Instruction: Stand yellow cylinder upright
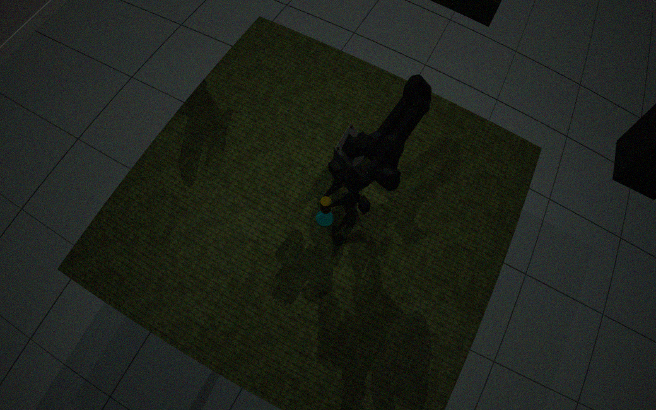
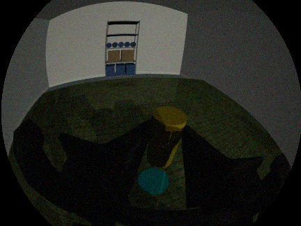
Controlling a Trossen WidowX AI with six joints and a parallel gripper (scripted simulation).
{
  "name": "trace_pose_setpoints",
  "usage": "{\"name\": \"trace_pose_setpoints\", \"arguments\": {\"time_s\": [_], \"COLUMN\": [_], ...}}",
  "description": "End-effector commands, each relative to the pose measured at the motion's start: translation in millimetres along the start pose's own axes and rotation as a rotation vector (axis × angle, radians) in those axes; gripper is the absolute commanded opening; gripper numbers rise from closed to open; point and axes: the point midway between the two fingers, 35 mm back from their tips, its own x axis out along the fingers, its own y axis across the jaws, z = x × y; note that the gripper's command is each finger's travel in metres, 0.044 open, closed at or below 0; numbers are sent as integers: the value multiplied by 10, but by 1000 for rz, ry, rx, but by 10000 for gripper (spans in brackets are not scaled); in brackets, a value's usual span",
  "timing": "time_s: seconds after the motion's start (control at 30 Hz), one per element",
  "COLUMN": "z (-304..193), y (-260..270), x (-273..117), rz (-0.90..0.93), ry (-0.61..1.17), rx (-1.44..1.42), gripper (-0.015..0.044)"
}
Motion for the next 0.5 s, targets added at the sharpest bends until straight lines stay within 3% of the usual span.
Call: {"name": "trace_pose_setpoints", "arguments": {"time_s": [0.0,0.47], "z": [-76,-327], "y": [-11,-4], "x": [31,70], "rz": [-21,-49], "ry": [4,9], "rx": [3,-8], "gripper": [105,105]}}
